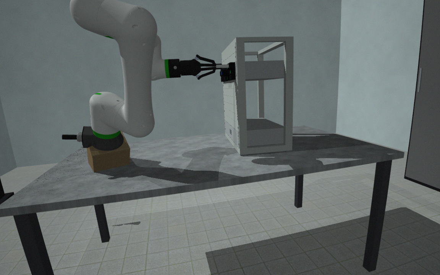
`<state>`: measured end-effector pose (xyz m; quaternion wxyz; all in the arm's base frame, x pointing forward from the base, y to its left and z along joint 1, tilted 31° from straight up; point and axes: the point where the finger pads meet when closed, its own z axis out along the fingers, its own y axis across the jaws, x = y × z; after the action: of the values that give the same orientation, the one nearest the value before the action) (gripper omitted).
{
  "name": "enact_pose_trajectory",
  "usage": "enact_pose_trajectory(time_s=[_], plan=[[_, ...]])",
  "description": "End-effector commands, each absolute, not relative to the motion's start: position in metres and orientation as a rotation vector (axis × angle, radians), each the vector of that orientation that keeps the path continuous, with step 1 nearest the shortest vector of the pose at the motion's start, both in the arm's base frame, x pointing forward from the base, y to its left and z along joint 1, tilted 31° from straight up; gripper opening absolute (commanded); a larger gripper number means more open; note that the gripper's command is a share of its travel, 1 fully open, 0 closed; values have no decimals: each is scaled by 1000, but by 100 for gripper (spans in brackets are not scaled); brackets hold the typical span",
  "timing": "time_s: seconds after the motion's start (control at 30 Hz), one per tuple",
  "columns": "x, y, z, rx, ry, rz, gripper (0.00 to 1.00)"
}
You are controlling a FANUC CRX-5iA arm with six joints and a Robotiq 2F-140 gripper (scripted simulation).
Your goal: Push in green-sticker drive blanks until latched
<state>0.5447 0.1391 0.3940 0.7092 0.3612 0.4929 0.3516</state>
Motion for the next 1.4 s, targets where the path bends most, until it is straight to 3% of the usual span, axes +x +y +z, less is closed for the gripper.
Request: enact_pose_trajectory(time_s=[0.0, 1.37], plan=[[545, 139, 394, 802, 1094, 780, 0], [550, 138, 396, 802, 1094, 780, 0]])
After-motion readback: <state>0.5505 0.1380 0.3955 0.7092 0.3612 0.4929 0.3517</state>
